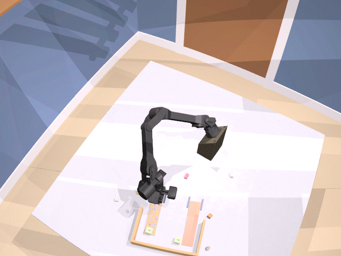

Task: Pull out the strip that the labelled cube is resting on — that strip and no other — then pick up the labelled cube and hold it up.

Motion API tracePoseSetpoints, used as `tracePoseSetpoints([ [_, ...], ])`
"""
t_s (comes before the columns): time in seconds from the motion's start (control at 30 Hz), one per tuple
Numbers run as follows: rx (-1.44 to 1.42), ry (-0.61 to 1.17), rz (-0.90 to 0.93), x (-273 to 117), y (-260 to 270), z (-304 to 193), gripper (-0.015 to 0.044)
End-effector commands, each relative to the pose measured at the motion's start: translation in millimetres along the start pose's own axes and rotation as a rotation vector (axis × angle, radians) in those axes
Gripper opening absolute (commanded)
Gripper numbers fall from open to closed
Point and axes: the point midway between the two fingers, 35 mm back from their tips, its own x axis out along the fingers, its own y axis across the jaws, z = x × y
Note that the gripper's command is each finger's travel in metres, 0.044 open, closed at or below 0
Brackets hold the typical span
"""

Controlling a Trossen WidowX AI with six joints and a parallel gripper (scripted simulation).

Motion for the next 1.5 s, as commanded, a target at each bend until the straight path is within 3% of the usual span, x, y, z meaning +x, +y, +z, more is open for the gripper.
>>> tracePoseSetpoints([
  [0.0,-0.003,0.018,0.003,5,0,-15,0.0000],
  [1.47,-0.005,0.021,0.003,5,2,-78,0.0000],
])
